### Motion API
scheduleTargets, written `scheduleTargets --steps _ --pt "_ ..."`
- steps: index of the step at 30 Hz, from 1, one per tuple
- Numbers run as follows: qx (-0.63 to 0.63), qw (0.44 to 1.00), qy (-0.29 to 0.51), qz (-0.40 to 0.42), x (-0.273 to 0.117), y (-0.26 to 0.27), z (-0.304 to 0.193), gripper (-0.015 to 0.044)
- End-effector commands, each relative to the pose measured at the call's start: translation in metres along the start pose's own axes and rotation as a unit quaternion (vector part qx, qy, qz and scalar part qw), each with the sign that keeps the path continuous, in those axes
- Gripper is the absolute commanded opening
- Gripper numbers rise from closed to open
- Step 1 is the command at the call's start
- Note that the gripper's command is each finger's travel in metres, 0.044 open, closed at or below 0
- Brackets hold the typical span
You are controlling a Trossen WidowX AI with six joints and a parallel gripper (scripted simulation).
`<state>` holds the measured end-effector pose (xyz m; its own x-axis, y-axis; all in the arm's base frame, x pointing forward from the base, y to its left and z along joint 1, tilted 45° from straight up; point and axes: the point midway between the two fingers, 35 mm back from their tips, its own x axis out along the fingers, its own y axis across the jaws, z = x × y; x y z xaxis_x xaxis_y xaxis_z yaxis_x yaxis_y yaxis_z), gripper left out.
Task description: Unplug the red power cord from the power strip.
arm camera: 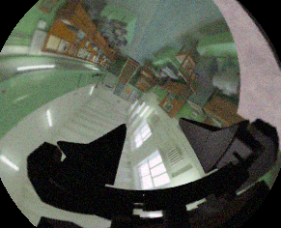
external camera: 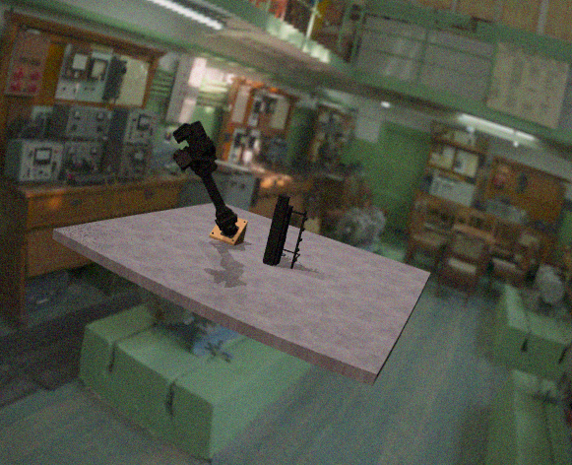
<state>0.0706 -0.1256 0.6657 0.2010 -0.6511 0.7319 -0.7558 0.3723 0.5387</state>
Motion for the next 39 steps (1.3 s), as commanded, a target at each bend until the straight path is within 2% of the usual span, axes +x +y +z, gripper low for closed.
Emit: scheduleTargets --steps 1,4,9,16,23,31,39 --pt "-0.001 1.000 0.000 -0.002 0.000 -0.001 0.000 0.0374" --pt "-0.023 0.999 0.006 -0.028 0.003 -0.020 -0.003 0.0295" --pt "-0.103 0.987 0.035 -0.116 0.006 -0.086 -0.018 0.0164" --pt "-0.241 0.934 0.118 -0.235 -0.014 -0.185 -0.051 0.0160" --pt "-0.376 0.836 0.243 -0.317 -0.065 -0.273 -0.092 0.0160" --pt "-0.507 0.672 0.415 -0.345 -0.153 -0.350 -0.137 0.0160" --pt "-0.597 0.459 0.588 -0.295 -0.263 -0.397 -0.168 0.0160"
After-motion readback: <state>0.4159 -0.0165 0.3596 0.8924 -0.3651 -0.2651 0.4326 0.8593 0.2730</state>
